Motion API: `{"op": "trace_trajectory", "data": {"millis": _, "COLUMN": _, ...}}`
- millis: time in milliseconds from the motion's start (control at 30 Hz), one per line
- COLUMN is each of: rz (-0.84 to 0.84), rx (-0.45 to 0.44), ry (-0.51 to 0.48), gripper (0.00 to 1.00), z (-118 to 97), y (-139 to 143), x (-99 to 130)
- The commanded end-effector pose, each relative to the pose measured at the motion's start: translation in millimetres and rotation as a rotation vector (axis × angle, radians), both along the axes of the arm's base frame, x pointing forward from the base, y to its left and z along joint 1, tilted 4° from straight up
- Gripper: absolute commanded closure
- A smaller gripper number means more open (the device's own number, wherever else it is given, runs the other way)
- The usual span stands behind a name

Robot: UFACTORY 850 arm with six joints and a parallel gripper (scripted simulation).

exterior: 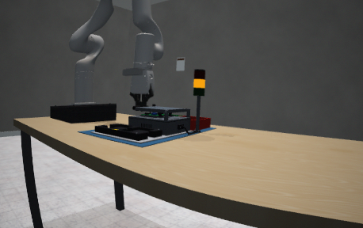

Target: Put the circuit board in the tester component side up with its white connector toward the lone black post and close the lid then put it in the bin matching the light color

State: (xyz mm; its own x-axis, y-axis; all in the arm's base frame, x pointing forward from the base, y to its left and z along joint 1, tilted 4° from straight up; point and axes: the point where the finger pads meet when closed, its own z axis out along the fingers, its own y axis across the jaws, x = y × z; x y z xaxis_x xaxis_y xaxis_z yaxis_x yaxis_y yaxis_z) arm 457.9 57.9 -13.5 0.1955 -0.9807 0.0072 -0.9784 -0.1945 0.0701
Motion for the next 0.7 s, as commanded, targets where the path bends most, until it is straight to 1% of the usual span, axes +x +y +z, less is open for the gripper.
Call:
{"op": "trace_trajectory", "data": {"millis": 0, "rz": 0.0, "rx": 0.0, "ry": -0.002, "gripper": 0.76, "z": 0.6, "y": 0.1, "x": 0.9}}
{"op": "trace_trajectory", "data": {"millis": 500, "rz": 0.0, "rx": 0.0, "ry": -0.002, "gripper": 0.76, "z": 3.9, "y": 0.2, "x": 1.1}}
{"op": "trace_trajectory", "data": {"millis": 667, "rz": 0.0, "rx": 0.0, "ry": -0.002, "gripper": 0.76, "z": 16.8, "y": 0.5, "x": 2.0}}
